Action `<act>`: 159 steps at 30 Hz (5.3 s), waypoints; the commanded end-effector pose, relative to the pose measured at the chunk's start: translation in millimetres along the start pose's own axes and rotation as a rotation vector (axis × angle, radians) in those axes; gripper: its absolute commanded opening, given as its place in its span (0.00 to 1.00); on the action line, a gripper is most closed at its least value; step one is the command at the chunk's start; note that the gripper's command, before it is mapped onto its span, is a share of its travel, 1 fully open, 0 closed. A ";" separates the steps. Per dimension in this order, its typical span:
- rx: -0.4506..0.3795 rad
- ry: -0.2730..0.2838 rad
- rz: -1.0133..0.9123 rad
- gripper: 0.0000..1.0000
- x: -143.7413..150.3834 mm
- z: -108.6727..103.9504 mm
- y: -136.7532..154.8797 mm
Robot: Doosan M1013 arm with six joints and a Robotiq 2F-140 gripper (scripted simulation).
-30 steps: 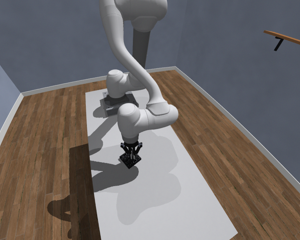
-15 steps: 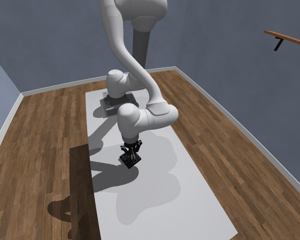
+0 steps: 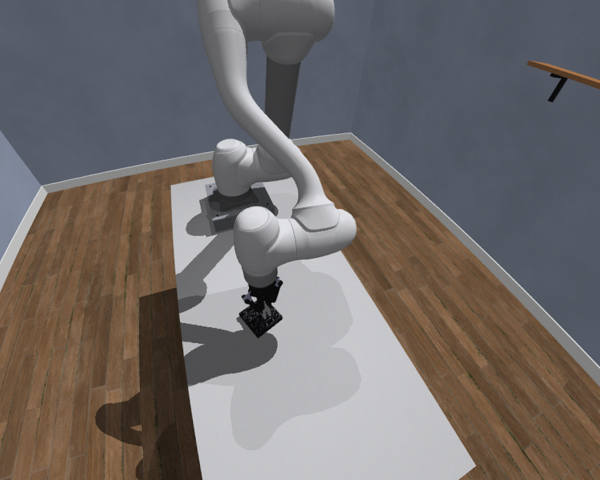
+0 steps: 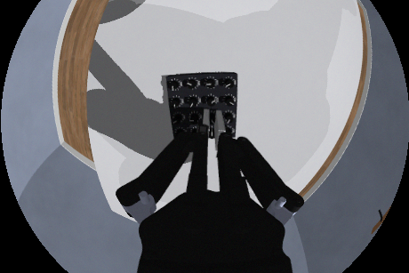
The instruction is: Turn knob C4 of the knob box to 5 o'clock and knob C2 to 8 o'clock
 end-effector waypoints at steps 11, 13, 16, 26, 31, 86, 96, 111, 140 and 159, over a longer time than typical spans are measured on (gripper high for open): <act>-0.001 0.002 -0.081 0.05 0.0 -0.1 0.0; -0.001 0.002 -0.086 0.05 0.0 -0.1 0.0; -0.001 0.002 -0.089 0.05 0.0 -0.1 0.0; -0.001 0.002 -0.090 0.05 0.0 -0.1 0.0; -0.001 0.002 -0.090 0.05 0.0 -0.1 0.0; -0.001 0.002 -0.090 0.12 -0.1 -38.1 -0.1; 0.000 0.002 0.035 0.12 -1.1 -39.9 -4.5; 0.000 0.002 0.545 0.12 -4.7 -47.2 -22.5; 0.001 0.002 1.391 0.12 -9.4 -58.0 -52.8; 0.001 0.002 1.393 0.12 -9.4 -58.0 -52.9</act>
Point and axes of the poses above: the point where the finger pads meet when closed, its own z axis out along the fingers, its own x axis across the jaws, y = z × x, the point moved 4 cm from there along -z, back along the fingers, and after that the axes turned 2 degrees about z, right-handed, at the moved point
